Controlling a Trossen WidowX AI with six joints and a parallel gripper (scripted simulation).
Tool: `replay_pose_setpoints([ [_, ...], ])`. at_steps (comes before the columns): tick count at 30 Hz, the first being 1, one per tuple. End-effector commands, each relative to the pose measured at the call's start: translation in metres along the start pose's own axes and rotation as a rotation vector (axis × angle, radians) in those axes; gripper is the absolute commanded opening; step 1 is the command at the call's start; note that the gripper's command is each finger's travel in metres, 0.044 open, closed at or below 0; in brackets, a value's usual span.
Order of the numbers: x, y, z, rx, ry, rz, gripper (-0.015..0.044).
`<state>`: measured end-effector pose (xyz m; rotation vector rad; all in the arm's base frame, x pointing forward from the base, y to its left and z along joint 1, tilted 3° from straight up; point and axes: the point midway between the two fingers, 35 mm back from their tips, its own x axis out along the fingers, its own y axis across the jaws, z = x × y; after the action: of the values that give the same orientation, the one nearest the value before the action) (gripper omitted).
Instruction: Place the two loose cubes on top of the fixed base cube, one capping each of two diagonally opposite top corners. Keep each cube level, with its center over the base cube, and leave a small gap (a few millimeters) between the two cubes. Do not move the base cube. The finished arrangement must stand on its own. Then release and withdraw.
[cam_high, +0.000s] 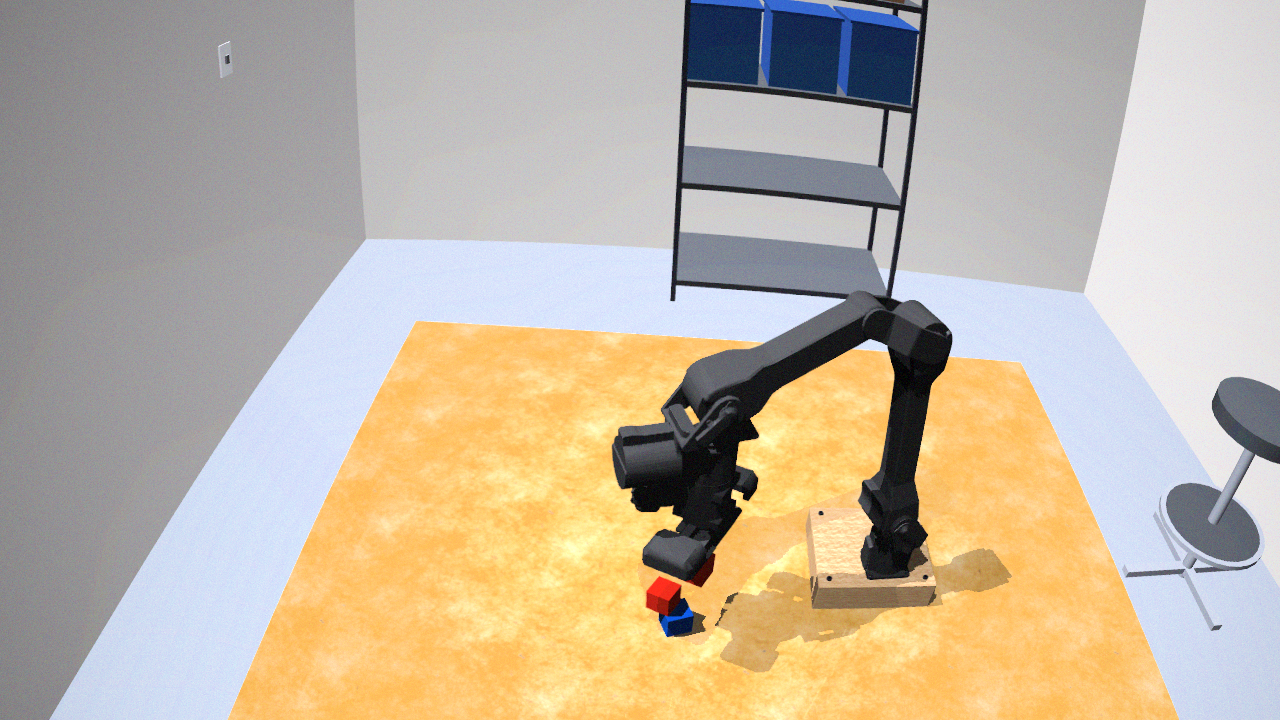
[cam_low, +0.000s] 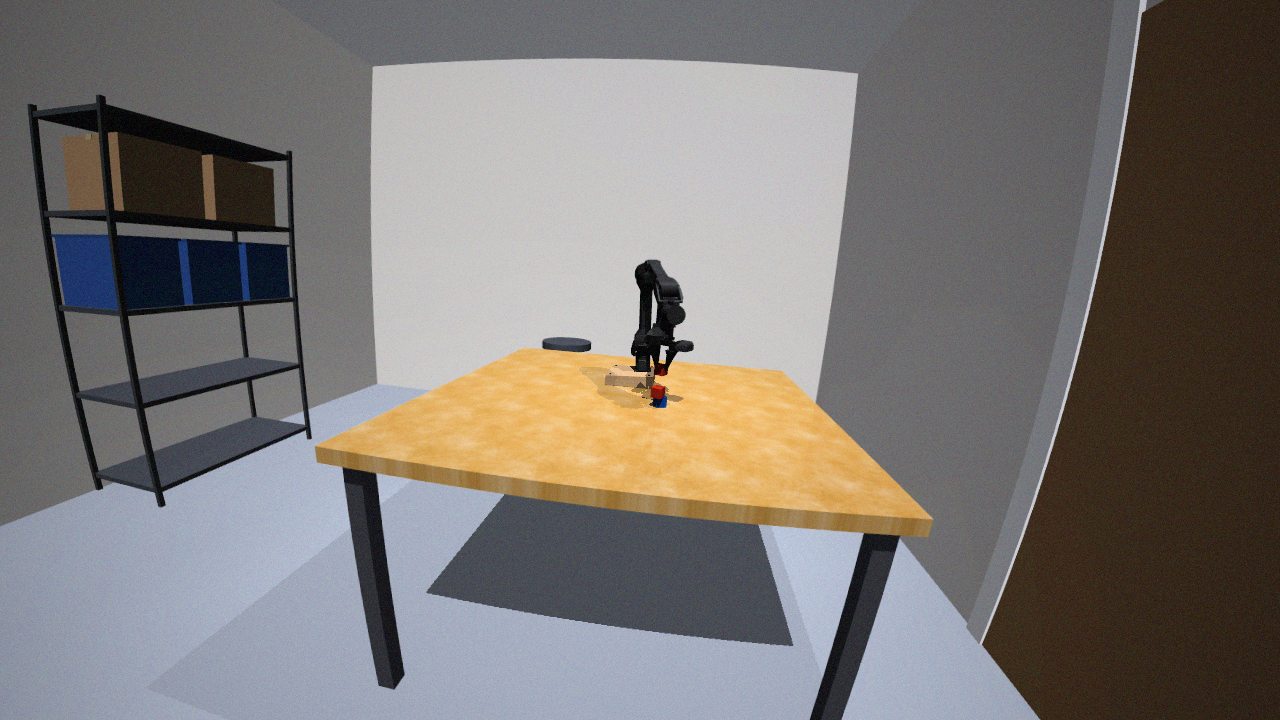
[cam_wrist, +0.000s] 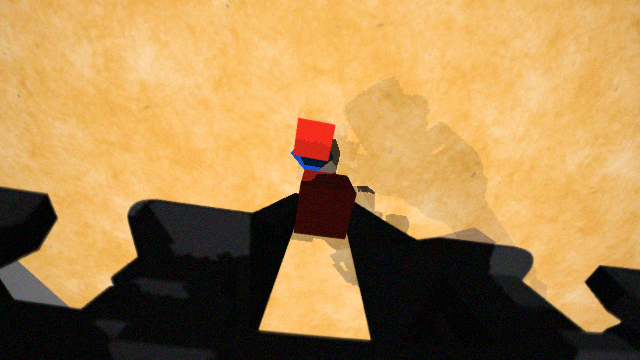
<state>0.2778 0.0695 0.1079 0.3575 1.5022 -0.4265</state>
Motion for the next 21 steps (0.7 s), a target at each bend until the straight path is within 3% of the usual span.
replay_pose_setpoints([
  [1,0.002,0.012,-0.005,-0.049,0.000,0.001,0.0105],
  [21,0.032,0.010,-0.006,-0.007,0.024,0.015,0.0105],
])
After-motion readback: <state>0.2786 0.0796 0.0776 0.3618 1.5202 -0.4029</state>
